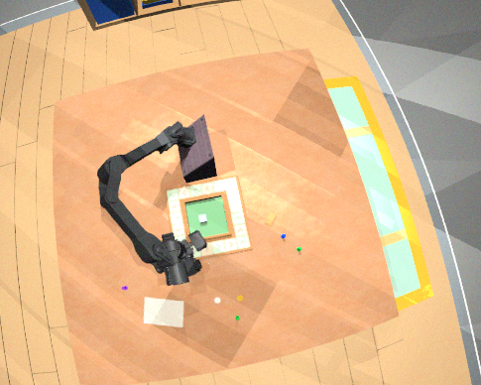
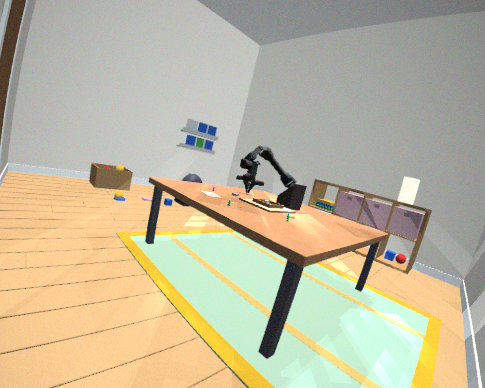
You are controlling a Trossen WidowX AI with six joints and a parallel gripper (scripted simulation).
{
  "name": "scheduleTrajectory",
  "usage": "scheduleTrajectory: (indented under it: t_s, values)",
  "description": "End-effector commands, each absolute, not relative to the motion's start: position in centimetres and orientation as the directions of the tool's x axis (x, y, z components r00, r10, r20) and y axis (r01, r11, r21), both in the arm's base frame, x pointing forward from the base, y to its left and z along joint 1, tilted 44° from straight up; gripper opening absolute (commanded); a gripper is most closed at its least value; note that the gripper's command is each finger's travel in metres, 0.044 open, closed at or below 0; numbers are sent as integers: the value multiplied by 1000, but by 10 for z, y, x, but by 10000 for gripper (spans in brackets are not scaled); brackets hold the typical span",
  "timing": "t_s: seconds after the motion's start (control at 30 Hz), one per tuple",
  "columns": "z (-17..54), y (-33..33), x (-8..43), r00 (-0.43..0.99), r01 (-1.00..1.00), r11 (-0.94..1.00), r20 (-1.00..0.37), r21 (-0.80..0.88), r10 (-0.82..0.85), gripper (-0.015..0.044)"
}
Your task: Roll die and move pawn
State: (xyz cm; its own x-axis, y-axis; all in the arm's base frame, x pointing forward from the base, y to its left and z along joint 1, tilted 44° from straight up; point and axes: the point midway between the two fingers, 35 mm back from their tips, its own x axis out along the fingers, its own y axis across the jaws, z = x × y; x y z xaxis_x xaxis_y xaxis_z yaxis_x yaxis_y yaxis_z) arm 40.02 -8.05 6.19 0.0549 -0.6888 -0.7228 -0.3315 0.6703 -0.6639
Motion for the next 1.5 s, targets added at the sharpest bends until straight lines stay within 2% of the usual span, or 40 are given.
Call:
scheduleTrajectory:
  t_s: [0.0,0.27,0.47,0.83,1.2,1.47]
  values:
    - [82,-61,402,62,-323,675,-726,-664,-685,0]
    - [121,-22,393,60,-323,673,-724,-666,-687,0]
    - [118,-15,393,60,-323,673,-724,-665,-687,0]
    - [25,37,390,61,-327,680,-732,-657,-678,0]
    - [-70,80,357,60,-323,678,-730,-660,-681,0]
    - [-87,81,352,60,-323,677,-728,-661,-683,0]
